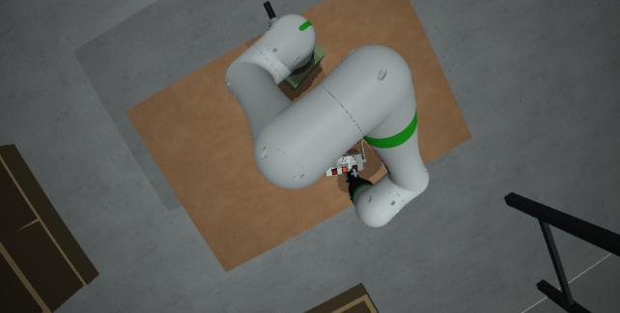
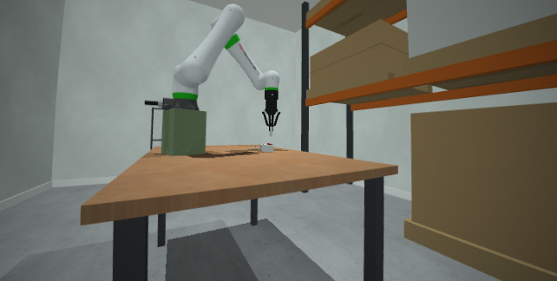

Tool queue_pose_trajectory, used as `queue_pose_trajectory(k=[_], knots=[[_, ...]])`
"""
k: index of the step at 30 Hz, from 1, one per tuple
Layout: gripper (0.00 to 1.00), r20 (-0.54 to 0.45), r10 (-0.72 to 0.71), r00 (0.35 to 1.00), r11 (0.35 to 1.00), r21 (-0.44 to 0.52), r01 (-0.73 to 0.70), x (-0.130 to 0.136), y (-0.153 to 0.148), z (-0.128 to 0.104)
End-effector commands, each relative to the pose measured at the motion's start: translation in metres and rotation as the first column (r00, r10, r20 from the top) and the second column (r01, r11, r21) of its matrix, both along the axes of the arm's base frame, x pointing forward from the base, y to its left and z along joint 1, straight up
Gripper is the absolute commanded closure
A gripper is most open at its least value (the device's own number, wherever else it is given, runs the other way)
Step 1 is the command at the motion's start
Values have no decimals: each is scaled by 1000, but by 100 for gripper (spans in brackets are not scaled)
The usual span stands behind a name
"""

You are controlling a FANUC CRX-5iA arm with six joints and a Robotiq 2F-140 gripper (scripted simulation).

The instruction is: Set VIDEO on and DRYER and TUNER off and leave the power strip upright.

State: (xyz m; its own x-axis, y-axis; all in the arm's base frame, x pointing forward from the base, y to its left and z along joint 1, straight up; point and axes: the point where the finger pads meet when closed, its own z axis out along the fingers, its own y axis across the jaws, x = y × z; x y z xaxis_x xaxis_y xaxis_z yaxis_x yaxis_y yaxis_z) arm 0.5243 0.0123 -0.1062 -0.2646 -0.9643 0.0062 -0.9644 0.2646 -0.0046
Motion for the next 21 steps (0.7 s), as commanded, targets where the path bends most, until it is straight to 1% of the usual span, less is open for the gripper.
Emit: queue_pose_trajectory(k=[1, 6, 21], knots=[[100, 0, 0, 1000, 1000, 0, 0, 0, 0, -2], [100, 0, 0, 1000, 1000, 0, 0, 0, 0, -5], [100, 0, 0, 1000, 1000, 0, 0, 0, 0, -23]])
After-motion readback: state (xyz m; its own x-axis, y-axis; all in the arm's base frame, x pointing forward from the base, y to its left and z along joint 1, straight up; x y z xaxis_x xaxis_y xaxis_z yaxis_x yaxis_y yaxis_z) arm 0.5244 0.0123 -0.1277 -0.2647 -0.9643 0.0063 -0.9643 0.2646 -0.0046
